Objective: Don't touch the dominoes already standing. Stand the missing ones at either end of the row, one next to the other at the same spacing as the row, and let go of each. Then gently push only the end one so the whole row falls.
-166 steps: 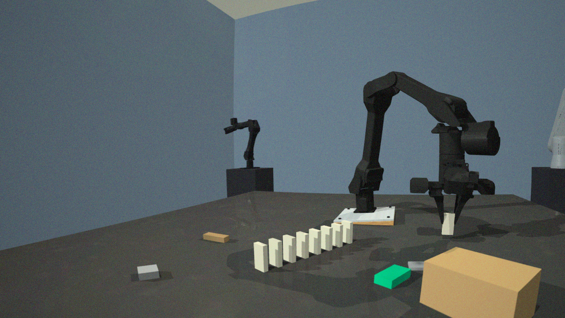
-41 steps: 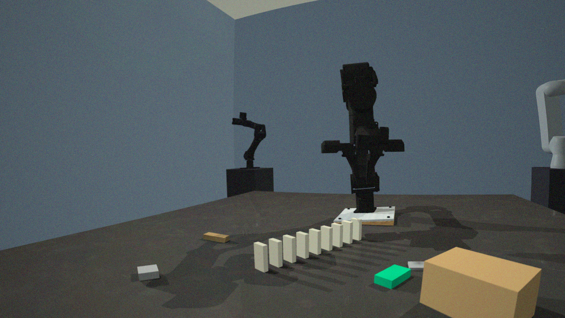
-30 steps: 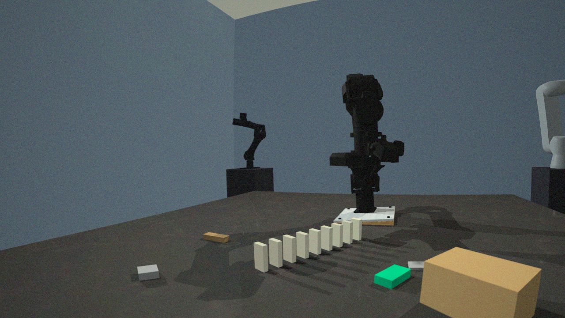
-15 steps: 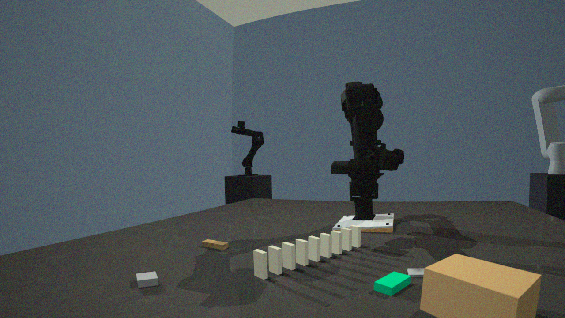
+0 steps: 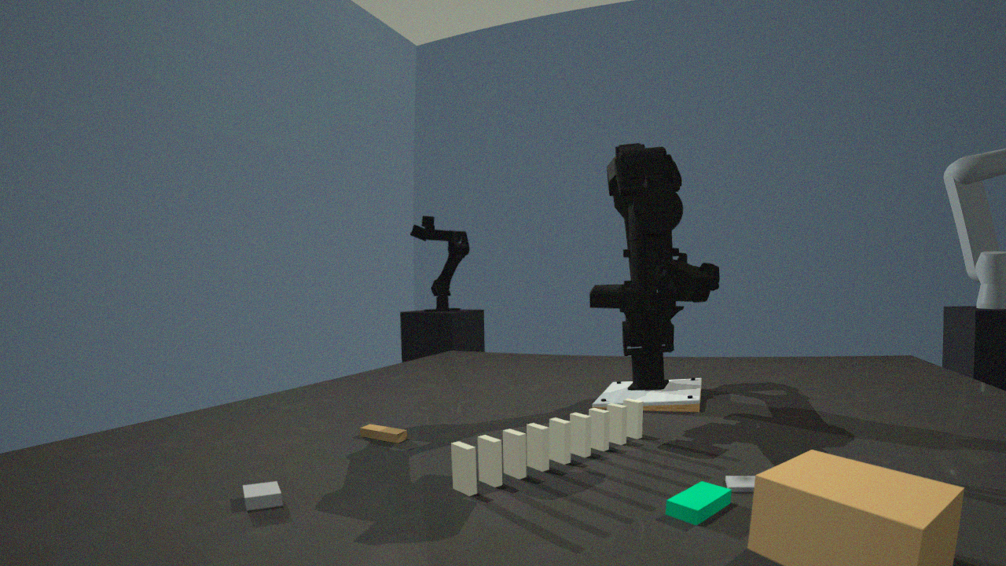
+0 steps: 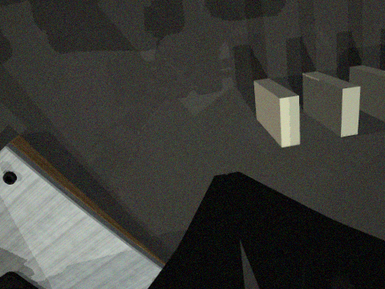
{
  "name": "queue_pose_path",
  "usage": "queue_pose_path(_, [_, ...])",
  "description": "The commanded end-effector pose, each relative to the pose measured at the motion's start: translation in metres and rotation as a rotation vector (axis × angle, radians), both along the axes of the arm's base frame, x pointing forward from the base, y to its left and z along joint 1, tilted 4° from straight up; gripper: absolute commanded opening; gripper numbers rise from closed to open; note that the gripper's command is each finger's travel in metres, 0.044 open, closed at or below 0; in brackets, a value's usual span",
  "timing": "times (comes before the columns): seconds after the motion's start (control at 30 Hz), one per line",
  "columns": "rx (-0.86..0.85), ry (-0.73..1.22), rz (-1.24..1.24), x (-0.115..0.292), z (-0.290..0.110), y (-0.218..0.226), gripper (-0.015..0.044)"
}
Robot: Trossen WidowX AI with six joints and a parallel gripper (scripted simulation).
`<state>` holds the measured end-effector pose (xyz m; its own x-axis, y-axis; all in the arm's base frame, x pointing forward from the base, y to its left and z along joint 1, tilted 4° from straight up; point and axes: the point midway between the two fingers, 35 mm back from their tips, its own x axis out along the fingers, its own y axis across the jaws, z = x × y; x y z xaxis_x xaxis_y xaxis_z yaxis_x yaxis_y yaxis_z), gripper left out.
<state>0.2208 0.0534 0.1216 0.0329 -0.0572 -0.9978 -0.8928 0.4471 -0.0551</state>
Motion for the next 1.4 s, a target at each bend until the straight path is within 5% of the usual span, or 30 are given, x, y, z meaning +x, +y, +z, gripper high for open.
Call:
queue_pose_path(0.0, [-0.003, -0.002, 0.005, 0.000, 0.000, 0.000, 0.0000])
queue_pose_path(0.47, [-0.003, -0.002, 0.005, 0.001, -0.002, 0.000, 0.0000])
queue_pose_path(0.73, [-0.003, -0.002, 0.005, 0.002, -0.080, -0.005, 0.0000])
queue_pose_path(1.37, [-0.004, -0.004, 0.005, 0.024, -0.078, -0.014, 0.0000])
